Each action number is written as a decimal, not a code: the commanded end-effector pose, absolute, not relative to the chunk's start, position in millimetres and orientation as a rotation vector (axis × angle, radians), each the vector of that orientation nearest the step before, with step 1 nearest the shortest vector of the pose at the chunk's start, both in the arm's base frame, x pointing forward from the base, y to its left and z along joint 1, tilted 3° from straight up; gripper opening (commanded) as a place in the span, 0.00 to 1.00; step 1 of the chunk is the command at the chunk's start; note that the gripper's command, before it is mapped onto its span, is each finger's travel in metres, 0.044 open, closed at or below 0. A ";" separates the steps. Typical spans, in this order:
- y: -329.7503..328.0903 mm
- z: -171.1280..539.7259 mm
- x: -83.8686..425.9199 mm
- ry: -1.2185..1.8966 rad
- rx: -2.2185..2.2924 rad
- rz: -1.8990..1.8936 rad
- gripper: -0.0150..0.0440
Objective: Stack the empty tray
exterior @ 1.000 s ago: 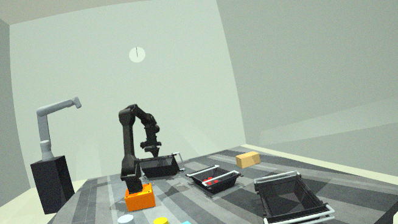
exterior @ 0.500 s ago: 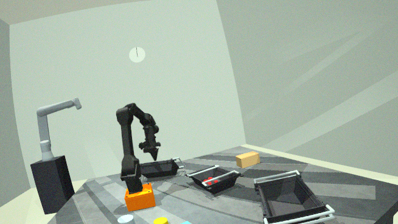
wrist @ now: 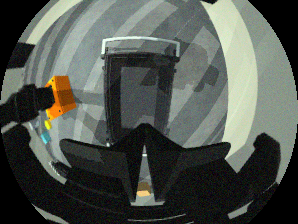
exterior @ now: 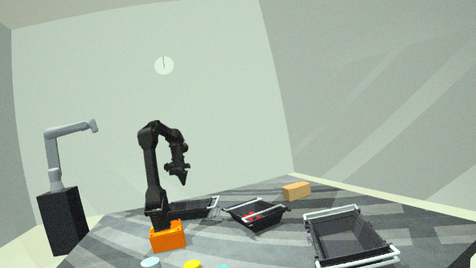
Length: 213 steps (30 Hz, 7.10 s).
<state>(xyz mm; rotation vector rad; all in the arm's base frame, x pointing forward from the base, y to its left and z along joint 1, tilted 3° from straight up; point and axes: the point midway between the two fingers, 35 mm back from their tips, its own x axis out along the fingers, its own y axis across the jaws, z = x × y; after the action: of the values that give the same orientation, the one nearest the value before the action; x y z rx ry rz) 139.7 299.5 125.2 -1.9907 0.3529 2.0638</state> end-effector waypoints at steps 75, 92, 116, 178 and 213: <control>271.3 129.8 131.0 1.225 -1.177 1.235 1.00; 238.0 89.8 117.5 1.555 -0.420 0.455 1.00; 211.4 61.0 105.7 1.589 0.278 -0.270 1.00; 211.9 -24.5 102.4 1.590 0.277 -0.271 0.62; 214.4 -4.2 104.6 1.590 0.278 -0.270 0.25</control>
<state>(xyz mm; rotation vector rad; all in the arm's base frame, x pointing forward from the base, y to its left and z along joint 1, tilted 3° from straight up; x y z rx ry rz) 103.7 214.0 -17.8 0.2755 1.5900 -0.2682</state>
